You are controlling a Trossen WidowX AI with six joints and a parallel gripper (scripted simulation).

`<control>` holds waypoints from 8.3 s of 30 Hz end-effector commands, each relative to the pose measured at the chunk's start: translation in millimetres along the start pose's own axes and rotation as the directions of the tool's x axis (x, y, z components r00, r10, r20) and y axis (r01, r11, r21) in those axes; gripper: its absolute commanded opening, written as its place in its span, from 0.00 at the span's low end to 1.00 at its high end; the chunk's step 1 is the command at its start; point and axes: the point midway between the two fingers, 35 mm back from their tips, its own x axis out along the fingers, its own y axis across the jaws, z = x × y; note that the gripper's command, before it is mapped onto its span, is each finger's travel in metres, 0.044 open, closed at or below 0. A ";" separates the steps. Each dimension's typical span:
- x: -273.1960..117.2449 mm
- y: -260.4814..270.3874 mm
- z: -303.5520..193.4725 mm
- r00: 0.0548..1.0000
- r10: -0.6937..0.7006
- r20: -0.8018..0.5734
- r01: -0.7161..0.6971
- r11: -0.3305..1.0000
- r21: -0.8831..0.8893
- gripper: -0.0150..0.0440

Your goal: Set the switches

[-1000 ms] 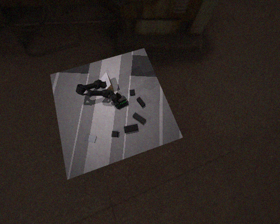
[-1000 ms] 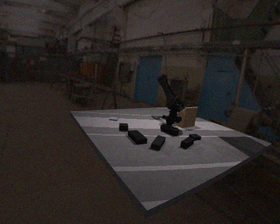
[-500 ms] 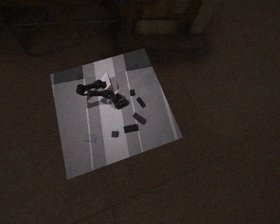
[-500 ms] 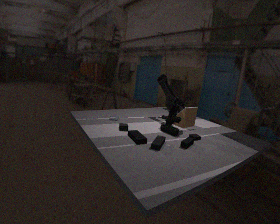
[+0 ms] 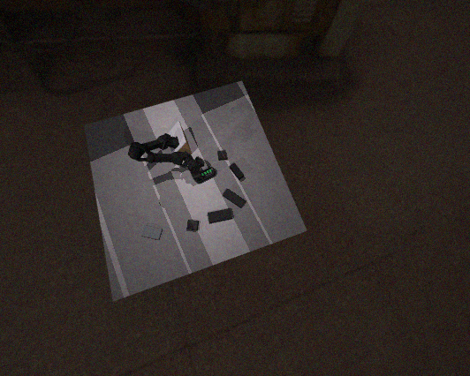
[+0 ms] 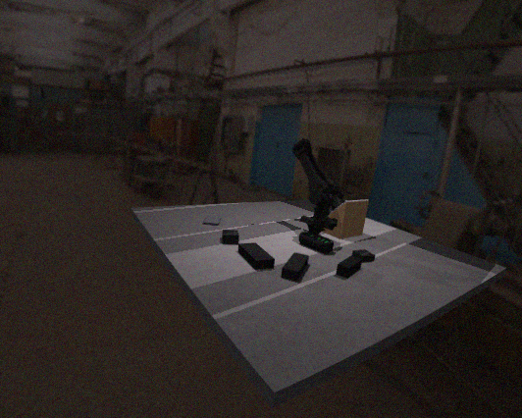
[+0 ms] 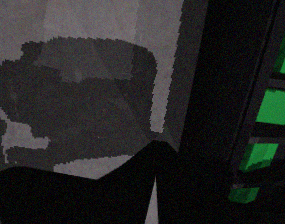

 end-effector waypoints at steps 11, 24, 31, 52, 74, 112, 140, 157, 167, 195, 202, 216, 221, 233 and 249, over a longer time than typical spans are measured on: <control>4.9 -23.4 0.0 1.000 -0.011 -0.002 0.011 1.000 0.010 0.25; 9.7 -40.1 -0.5 1.000 -0.012 -0.002 0.012 1.000 0.011 0.25; 12.4 -49.0 -1.2 1.000 -0.012 -0.003 0.012 1.000 0.011 0.25; -54.4 -5.0 -1.5 1.000 -0.007 0.004 0.007 1.000 -0.012 0.25; -40.9 -55.7 -12.0 0.994 0.008 0.110 0.032 0.935 -0.354 0.25; -55.0 -68.8 99.9 0.961 0.278 0.008 -0.255 0.895 -0.366 0.25; -23.3 -60.8 100.2 0.961 0.276 0.010 -0.253 0.895 -0.367 0.25; -66.6 -73.4 100.3 0.961 0.276 0.013 -0.252 0.895 -0.368 0.25; -54.3 -113.2 51.1 0.961 0.275 0.008 -0.253 0.895 -0.367 0.25; -17.6 -102.7 50.9 0.961 0.275 0.006 -0.254 0.895 -0.366 0.25; -10.9 -100.7 50.9 0.961 0.275 0.006 -0.254 0.895 -0.366 0.25; -20.6 -103.8 51.5 0.961 0.276 0.010 -0.254 0.896 -0.364 0.25; -54.2 -113.2 51.1 0.961 0.275 0.008 -0.253 0.895 -0.367 0.25; -54.6 -108.6 6.0 0.961 0.276 0.005 -0.255 0.895 -0.367 0.25; -36.7 -104.0 6.1 0.961 0.276 0.005 -0.255 0.895 -0.367 0.25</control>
